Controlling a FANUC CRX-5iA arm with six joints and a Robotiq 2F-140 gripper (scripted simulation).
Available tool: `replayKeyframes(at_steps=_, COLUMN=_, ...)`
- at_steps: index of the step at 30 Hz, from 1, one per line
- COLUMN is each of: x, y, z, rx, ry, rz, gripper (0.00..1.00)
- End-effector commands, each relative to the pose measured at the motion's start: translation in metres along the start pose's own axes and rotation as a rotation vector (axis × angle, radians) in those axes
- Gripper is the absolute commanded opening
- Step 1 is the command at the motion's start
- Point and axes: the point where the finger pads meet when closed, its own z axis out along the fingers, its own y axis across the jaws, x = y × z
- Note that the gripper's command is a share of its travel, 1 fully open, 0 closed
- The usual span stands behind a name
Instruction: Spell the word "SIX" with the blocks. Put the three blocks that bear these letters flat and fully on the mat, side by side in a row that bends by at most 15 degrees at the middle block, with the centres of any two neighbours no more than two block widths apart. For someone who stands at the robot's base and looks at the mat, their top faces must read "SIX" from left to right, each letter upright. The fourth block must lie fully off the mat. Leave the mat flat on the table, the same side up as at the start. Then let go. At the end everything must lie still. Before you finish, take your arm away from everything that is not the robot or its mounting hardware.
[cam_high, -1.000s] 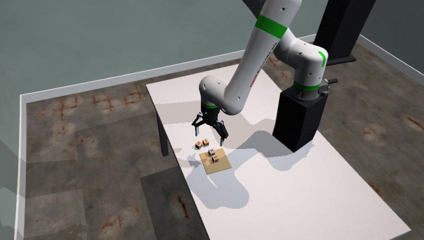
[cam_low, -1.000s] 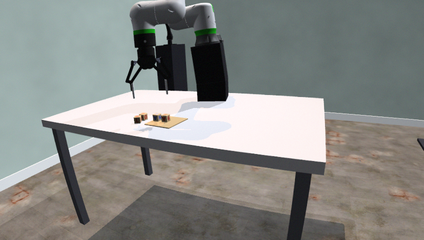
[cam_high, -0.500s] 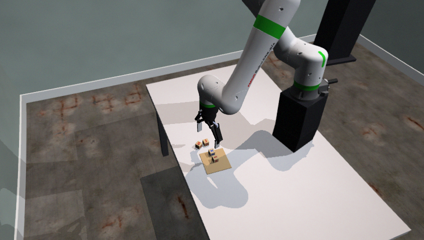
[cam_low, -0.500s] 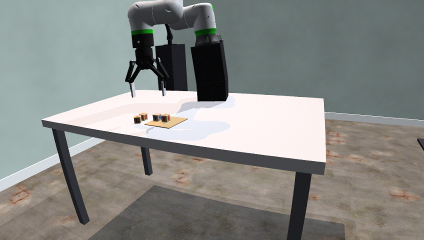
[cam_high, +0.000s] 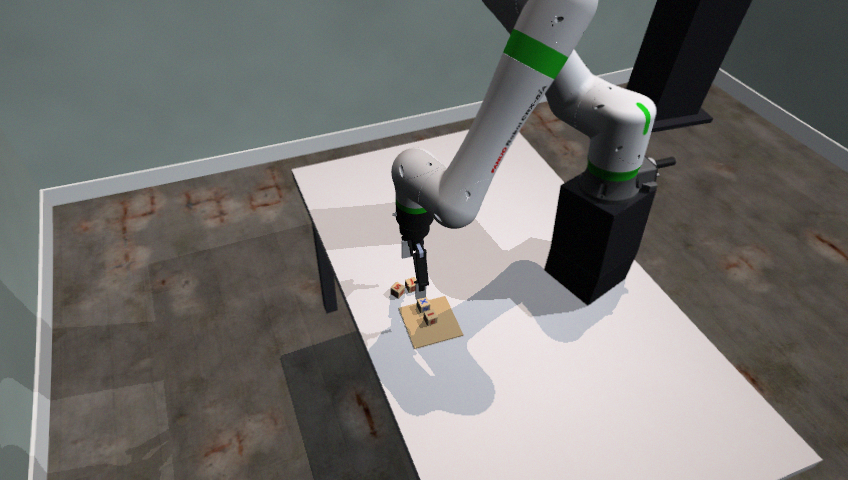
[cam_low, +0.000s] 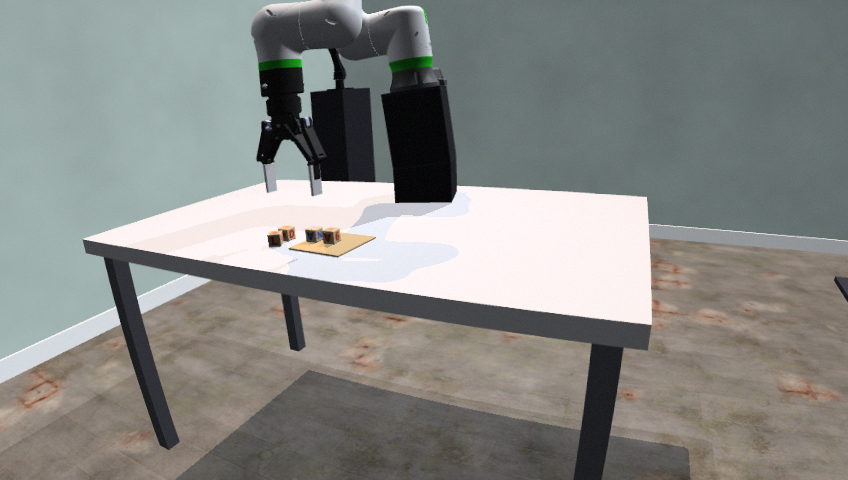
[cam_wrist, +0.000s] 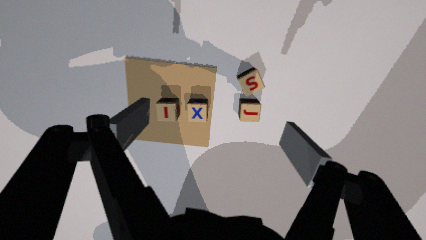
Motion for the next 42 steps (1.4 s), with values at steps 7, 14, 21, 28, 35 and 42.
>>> replayKeyframes(at_steps=7, x=0.004, y=0.005, z=0.000, rx=-0.013, ry=0.008, rz=0.311, gripper=1.00)
replayKeyframes(at_steps=14, x=0.007, y=0.008, z=0.000, rx=-0.012, ry=0.009, rz=0.485, gripper=1.00)
replayKeyframes(at_steps=21, x=0.010, y=0.012, z=0.000, rx=-0.011, ry=0.010, rz=0.699, gripper=1.00)
replayKeyframes(at_steps=28, x=0.012, y=0.015, z=0.001, rx=-0.010, ry=0.011, rz=0.900, gripper=1.00)
replayKeyframes(at_steps=35, x=0.015, y=0.019, z=0.001, rx=-0.009, ry=0.012, rz=1.086, gripper=1.00)
replayKeyframes(at_steps=42, x=0.017, y=0.022, z=0.001, rx=-0.008, ry=0.013, rz=1.288, gripper=1.00)
